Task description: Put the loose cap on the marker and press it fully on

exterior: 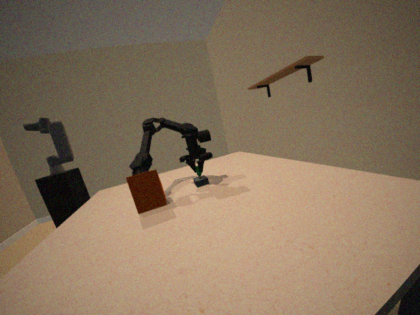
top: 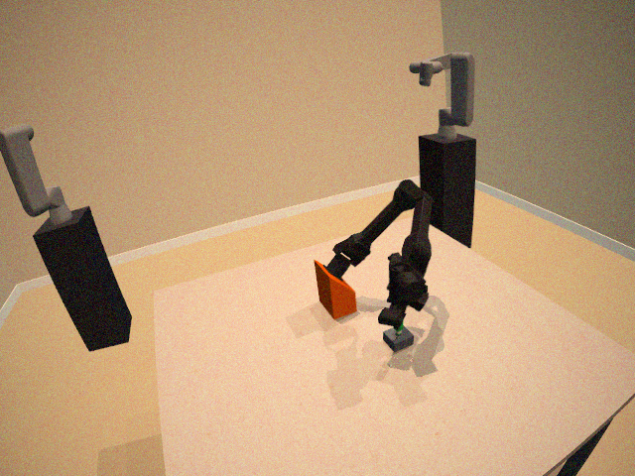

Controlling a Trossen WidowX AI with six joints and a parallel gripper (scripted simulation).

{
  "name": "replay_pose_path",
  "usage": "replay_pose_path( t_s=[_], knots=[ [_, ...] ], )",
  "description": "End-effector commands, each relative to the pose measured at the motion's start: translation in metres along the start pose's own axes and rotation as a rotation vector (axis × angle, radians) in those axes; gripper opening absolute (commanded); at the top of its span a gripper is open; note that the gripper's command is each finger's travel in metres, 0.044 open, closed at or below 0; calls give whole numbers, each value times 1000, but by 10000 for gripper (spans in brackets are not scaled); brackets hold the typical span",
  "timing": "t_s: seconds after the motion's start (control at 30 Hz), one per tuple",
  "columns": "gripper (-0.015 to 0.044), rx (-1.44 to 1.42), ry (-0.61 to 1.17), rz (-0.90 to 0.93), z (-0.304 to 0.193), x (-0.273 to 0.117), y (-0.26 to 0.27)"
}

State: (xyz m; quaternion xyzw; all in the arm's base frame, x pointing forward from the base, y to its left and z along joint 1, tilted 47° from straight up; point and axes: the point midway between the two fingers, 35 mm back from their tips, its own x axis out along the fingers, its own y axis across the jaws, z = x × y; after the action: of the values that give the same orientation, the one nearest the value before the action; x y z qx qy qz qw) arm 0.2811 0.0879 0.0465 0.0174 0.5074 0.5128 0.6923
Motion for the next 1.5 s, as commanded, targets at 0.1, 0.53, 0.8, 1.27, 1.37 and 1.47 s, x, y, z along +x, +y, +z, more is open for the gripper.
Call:
replay_pose_path(
  t_s=[0.1, 0.53, 0.8, 1.27, 1.37, 1.47],
  knots=[
    [368, 0, 0, 0, 0, 0, 0],
    [440, 1, 2, -2, 0, -75, -1],
    [309, 310, 1, -1, 0, -71, -2],
    [0, 710, 0, 0, 1, -66, -3],
    [0, 710, 0, 0, 1, -66, -3],
    [0, 710, 0, 0, 1, -66, -3]
  ],
)
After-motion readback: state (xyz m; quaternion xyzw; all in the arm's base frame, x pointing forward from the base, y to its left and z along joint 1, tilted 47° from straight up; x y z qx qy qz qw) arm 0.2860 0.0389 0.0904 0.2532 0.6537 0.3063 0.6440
